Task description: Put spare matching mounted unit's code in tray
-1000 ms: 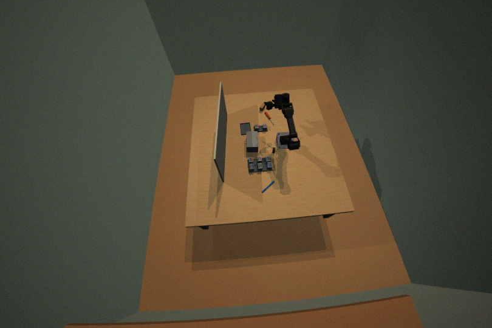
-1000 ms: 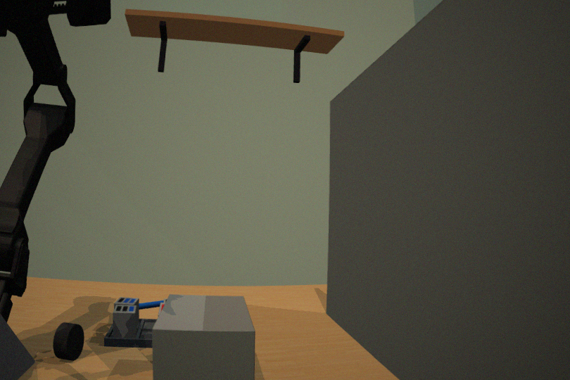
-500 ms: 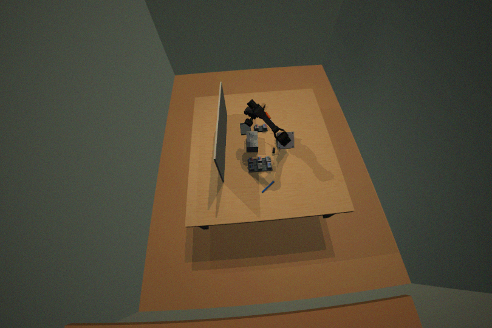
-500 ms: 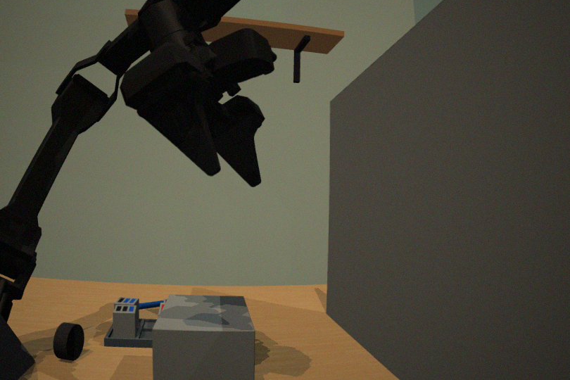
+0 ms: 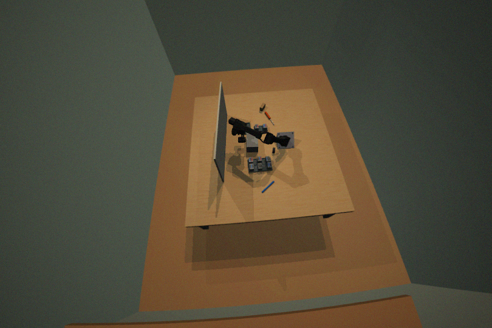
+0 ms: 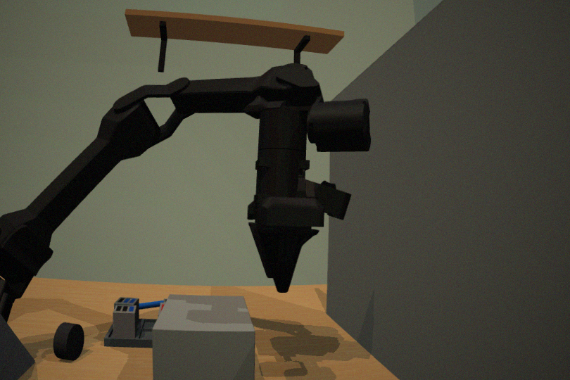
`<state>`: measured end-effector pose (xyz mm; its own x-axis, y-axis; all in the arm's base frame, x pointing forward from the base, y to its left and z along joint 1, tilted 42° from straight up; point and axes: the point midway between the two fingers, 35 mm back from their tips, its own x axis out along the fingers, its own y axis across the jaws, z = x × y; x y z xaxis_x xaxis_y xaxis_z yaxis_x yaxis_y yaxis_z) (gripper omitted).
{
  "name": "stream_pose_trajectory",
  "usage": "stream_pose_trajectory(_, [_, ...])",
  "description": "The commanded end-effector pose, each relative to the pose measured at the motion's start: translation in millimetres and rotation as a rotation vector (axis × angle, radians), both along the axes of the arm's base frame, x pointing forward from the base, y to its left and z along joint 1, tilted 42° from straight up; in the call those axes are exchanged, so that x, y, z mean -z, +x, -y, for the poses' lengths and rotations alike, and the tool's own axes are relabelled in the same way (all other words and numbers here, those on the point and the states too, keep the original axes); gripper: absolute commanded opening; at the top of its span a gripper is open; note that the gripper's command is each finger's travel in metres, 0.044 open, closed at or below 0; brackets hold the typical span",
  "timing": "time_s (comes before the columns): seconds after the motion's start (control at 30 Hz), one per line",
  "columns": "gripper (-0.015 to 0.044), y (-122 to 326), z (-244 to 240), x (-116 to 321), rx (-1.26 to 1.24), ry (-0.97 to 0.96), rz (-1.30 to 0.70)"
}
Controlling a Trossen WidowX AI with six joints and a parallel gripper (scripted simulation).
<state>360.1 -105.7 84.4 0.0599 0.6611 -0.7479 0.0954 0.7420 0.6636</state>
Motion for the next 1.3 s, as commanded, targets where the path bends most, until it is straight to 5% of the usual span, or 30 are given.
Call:
stream_pose_trajectory(0.0, [0.044,0.8,6.9,-4.7,0.008,0.0,0.015])
stream_pose_trajectory(0.47, [0.044,-3.0,1.4,-11.4,-0.029,-0.004,0.047])
stream_pose_trajectory(0.87, [0.044,-100.1,-95.9,-93.0,-0.691,-0.071,0.615])
stream_pose_trajectory(1.27, [0.044,-200.0,-156.7,-98.8,-1.223,-0.111,1.074])
